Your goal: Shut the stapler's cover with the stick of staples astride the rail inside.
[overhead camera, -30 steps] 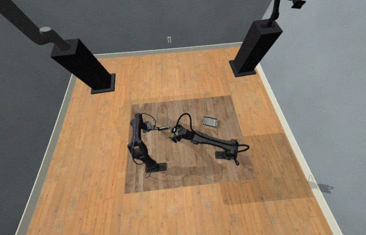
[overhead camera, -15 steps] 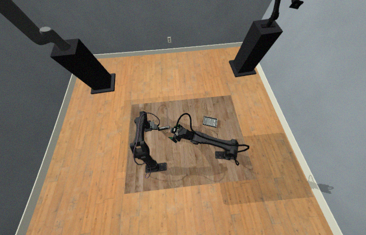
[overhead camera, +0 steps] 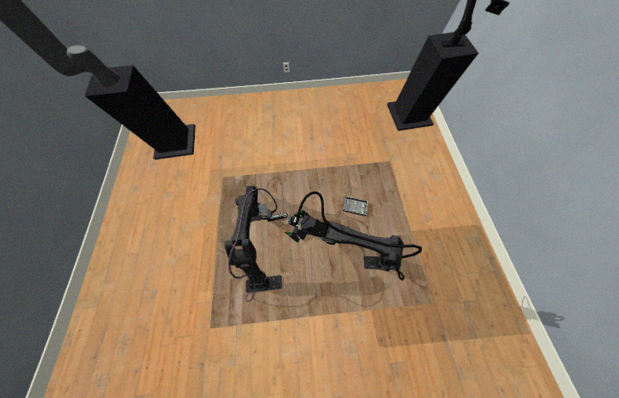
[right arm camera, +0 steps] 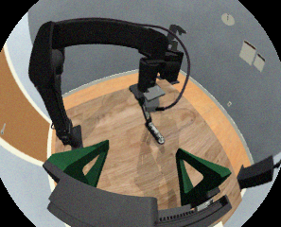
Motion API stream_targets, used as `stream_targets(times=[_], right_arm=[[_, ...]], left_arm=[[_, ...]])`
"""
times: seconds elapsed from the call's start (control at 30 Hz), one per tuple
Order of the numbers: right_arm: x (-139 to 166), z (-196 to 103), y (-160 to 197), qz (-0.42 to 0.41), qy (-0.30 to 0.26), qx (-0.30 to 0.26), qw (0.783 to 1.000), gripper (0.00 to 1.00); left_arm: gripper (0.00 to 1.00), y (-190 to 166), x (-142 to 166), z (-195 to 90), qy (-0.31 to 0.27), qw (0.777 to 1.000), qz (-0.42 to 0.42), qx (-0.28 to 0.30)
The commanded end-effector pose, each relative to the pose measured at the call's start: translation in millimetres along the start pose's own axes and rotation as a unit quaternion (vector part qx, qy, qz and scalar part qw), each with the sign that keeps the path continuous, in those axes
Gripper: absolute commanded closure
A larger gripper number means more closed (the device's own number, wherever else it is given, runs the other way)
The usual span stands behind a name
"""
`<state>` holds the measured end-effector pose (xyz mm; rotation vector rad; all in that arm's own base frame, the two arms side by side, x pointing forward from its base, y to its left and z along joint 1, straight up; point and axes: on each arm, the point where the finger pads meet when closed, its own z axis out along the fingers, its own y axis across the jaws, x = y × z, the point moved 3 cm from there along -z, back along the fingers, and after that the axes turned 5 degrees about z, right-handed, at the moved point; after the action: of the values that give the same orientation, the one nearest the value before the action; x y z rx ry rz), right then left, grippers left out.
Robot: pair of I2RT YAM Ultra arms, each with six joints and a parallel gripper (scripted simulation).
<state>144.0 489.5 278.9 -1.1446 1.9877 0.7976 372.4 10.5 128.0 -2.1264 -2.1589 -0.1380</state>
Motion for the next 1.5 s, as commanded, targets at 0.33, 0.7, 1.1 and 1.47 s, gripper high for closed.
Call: stream_targets(times=[0.33,0.7,1.1,1.47], right_arm=[[-16,-9,6,-0.002,-0.021,-0.008,1.0,0.0],[-16,-9,6,-0.002,-0.021,-0.008,1.0,0.0],[-16,-9,6,-0.002,-0.021,-0.008,1.0,0.0],[-16,-9,6,-0.002,-0.021,-0.008,1.0,0.0]], left_arm=[[1.0,2,-15,-17,0.081,0.997,-0.005,0.007],[1.0,2,-21,-21,0.107,0.994,-0.007,0.009],[0.49,2,-21,-21,0.106,0.994,-0.006,0.008],[0.36,2,-28,-40,0.103,0.995,-0.006,0.011]])
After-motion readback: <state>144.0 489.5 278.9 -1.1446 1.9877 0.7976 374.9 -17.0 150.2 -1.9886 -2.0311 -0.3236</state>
